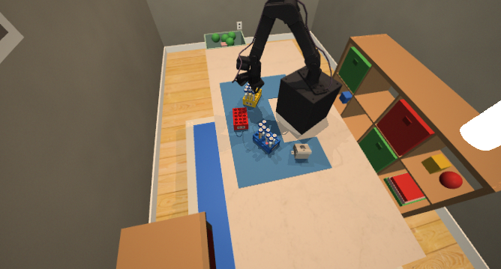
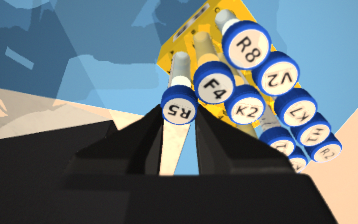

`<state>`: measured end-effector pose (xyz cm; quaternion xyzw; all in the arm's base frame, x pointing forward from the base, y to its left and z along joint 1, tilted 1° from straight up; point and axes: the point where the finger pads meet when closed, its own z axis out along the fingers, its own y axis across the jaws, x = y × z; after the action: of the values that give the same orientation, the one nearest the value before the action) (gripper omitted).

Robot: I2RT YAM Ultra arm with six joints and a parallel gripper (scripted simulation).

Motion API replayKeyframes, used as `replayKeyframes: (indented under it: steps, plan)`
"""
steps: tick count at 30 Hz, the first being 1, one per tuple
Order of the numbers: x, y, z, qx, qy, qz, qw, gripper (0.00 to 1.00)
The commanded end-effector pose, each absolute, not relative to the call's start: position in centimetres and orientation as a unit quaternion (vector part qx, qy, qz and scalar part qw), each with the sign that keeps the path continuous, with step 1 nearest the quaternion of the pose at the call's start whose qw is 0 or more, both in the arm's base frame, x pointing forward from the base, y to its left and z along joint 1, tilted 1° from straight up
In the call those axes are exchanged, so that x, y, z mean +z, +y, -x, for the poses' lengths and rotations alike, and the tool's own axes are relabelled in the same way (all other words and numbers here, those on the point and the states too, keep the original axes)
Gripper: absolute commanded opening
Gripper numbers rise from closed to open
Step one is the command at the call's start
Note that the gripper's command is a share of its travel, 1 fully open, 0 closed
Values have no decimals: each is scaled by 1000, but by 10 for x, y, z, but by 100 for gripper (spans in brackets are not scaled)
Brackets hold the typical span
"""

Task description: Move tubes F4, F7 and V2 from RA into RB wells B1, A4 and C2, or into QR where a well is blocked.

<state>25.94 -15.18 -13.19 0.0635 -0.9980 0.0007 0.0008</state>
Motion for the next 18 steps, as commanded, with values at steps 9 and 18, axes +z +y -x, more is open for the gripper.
replayKeyframes:
  steps: [9, 18]
  plan:
    - [-132, -159, -263, 13, -998, -60, -7, 0]
    - [-132, -159, -263, 13, -998, -60, -7, 24]
